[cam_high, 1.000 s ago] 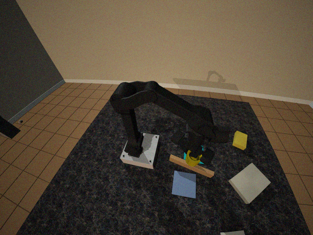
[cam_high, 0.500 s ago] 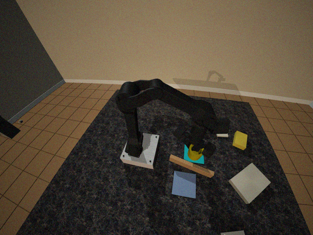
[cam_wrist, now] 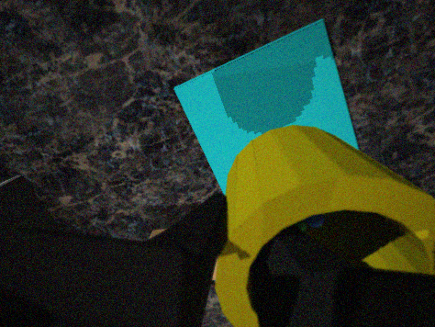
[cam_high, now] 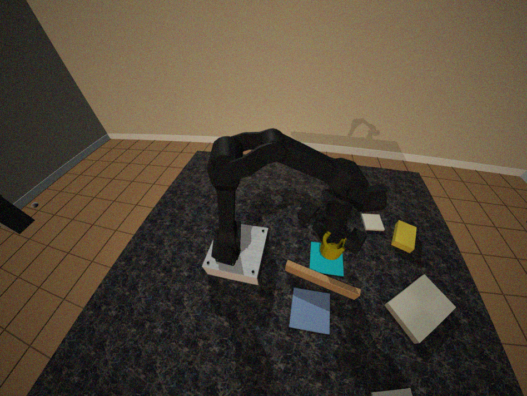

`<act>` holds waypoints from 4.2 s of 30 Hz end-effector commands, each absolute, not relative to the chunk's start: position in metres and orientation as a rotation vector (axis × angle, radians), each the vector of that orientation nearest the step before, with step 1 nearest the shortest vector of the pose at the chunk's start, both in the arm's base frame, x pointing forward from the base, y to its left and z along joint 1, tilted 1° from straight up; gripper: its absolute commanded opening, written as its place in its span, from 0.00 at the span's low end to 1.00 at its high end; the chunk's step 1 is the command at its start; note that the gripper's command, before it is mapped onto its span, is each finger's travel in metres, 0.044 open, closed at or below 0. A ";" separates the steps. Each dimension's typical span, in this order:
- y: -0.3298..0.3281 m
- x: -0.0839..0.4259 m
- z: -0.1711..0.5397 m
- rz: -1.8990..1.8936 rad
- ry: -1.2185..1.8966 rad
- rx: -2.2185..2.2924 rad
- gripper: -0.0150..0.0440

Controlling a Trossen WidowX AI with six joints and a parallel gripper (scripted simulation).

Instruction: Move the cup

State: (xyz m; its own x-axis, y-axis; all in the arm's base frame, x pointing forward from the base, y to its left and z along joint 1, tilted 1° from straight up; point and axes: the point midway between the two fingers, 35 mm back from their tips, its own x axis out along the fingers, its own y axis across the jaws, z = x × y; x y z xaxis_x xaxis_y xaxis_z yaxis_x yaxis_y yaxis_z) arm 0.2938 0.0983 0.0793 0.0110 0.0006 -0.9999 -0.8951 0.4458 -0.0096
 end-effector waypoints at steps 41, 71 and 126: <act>0.111 0.299 0.024 0.855 1.377 -0.860 0.25; 0.111 0.299 0.012 0.857 1.377 -0.865 0.50; 0.108 0.295 0.075 0.856 1.382 -0.862 1.00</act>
State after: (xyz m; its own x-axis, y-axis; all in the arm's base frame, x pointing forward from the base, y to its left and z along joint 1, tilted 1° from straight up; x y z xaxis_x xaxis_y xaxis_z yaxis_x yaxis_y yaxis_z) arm 0.2918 0.1070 0.0624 -0.0009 -0.0023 -1.0000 -0.8940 0.4480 -0.0002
